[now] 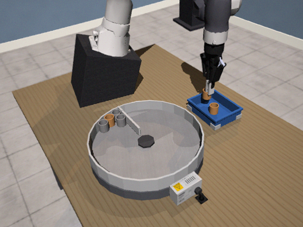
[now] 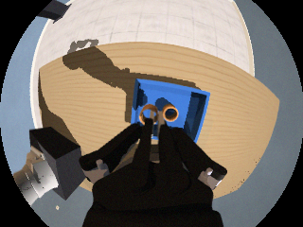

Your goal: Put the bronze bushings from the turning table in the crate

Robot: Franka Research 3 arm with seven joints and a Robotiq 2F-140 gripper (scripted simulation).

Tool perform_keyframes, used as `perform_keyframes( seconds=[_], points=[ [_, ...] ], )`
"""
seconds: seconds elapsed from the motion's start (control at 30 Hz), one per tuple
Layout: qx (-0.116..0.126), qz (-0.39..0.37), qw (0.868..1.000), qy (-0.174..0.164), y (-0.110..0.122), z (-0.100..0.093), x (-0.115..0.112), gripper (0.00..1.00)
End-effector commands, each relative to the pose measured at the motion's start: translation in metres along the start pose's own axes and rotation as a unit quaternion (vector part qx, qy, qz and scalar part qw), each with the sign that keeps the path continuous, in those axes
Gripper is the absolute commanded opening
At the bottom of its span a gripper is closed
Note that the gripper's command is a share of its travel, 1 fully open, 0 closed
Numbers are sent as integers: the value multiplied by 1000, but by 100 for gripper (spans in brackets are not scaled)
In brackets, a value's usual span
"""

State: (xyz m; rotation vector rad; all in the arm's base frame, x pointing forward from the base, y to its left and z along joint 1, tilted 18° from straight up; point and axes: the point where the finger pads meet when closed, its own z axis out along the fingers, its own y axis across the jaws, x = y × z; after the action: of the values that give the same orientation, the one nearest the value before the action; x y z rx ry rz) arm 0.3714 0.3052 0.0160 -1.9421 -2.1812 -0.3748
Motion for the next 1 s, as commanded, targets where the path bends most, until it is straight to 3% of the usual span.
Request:
perform_keyframes(
  seconds=[0.0, 0.97],
  points=[
    [-1, -1, 1000, 0, 2, 0, -1, 0],
    [-1, -1, 1000, 0, 2, 8, -1, 0]
  ],
)
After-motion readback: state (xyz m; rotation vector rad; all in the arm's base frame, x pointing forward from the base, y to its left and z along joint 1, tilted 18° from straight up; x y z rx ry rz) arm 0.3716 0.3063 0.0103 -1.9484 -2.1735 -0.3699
